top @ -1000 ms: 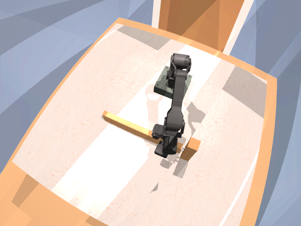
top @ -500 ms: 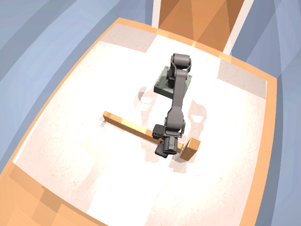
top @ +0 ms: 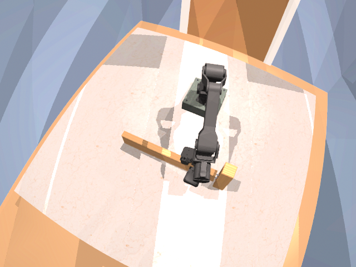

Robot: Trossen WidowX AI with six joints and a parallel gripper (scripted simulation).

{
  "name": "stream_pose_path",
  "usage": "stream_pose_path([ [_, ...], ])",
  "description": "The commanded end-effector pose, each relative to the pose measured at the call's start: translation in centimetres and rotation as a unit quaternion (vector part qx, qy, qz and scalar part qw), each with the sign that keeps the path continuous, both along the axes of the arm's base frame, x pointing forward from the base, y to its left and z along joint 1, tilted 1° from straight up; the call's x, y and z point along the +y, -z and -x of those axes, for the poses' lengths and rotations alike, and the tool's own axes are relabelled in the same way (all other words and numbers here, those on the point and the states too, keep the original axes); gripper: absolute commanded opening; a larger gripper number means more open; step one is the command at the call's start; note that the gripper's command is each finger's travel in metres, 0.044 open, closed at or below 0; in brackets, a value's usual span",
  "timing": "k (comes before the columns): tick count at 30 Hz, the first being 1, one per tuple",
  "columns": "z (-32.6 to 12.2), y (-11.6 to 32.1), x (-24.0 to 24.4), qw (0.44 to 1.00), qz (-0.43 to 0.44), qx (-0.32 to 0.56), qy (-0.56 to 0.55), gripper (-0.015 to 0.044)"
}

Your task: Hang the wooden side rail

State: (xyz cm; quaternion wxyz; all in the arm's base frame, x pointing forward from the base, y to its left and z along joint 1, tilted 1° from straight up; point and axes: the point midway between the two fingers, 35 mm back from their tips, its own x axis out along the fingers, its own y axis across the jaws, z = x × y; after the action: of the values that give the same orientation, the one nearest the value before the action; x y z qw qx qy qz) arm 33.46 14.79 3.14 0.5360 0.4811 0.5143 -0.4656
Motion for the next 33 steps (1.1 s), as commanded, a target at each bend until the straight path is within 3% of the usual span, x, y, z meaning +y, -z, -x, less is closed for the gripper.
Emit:
stream_pose_path([
  [1, -0.25, -0.21, 0.21, 1.000, -0.003, -0.004, 0.003, 0.0000],
  [33, -0.20, -0.44, 0.52, 1.000, -0.004, -0.004, 0.003, 0.0000],
])
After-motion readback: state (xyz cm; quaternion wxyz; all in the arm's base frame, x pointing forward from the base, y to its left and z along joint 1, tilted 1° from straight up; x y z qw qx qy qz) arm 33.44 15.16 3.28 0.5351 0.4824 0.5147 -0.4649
